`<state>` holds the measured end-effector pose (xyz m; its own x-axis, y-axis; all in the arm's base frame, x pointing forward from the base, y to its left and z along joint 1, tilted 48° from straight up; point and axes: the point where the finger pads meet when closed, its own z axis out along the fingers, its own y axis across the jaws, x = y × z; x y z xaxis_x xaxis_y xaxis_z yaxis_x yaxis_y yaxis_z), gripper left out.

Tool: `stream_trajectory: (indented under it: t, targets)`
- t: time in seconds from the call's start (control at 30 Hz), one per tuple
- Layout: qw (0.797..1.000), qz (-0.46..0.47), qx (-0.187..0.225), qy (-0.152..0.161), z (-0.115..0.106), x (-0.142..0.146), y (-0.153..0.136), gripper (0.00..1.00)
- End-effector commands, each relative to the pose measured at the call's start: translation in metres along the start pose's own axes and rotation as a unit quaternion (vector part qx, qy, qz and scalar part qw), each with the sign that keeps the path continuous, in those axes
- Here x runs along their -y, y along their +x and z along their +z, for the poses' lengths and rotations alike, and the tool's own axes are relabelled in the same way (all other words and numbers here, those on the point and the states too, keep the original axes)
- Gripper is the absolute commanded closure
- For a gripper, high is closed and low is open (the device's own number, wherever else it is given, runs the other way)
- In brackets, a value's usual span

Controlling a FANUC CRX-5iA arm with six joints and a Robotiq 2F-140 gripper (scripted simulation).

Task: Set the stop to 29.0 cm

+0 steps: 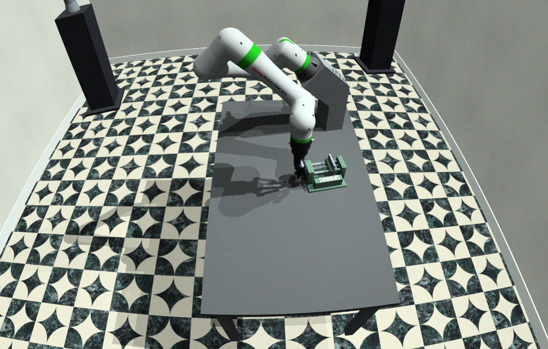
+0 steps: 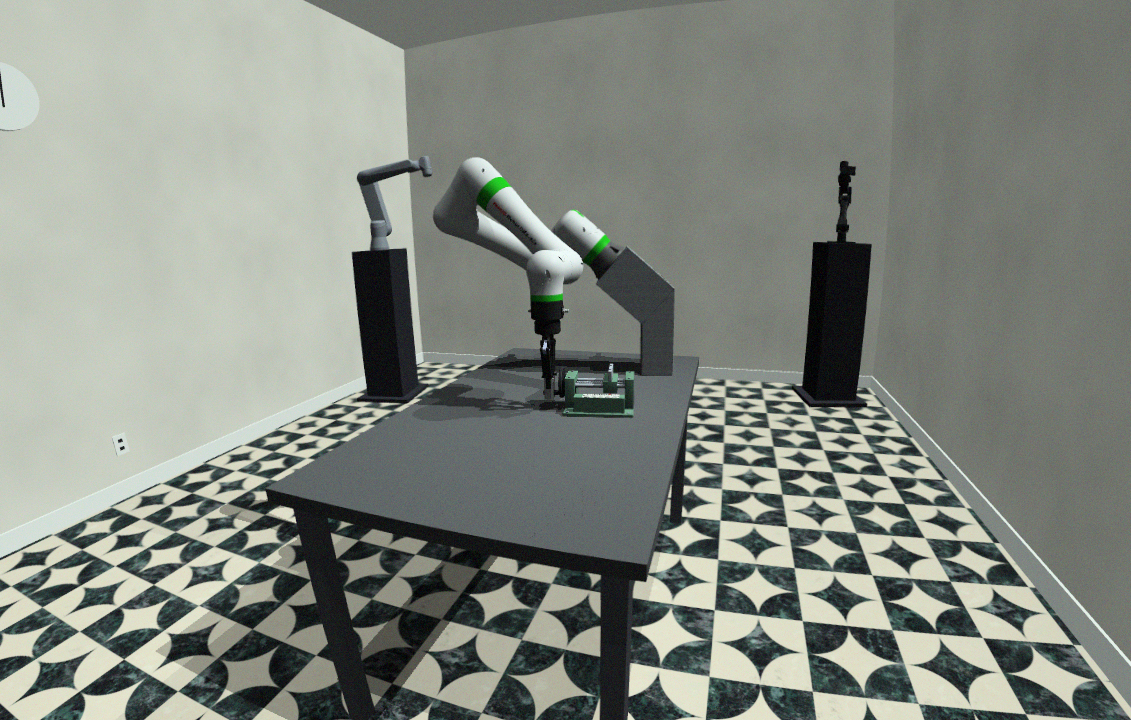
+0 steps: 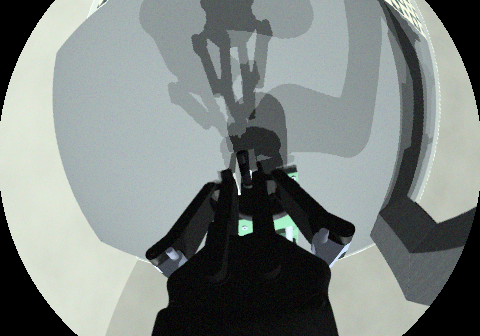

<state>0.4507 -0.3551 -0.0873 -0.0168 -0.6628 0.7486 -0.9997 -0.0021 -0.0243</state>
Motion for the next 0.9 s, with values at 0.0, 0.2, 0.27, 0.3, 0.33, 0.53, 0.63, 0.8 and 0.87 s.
stream_trajectory:
  t: [0.0, 0.2, 0.27, 0.3, 0.33, 0.53, 0.63, 0.8, 0.87]
  targets:
    - [1.0, 0.0, 0.0, 0.0, 0.002, -0.003, 0.0, 0.96]
    - [1.0, 0.0, 0.0, 0.0, 0.003, -0.005, 0.0, 0.96]
    - [1.0, 0.0, 0.0, 0.0, 0.004, -0.007, 0.0, 0.96]
    - [1.0, 0.0, 0.0, 0.0, 0.004, -0.008, 0.0, 0.96]
    - [1.0, 0.0, 0.0, 0.0, 0.004, -0.008, 0.0, 0.96]
    - [1.0, 0.0, 0.0, 0.0, 0.006, -0.012, 0.0, 0.96]
    - [1.0, 0.0, 0.0, 0.0, 0.006, -0.014, 0.0, 0.96]
    - [1.0, 0.0, 0.0, 0.0, 0.006, -0.015, 0.0, 0.96]
    - [1.0, 0.0, 0.0, 0.0, 0.006, -0.016, 0.0, 0.96]
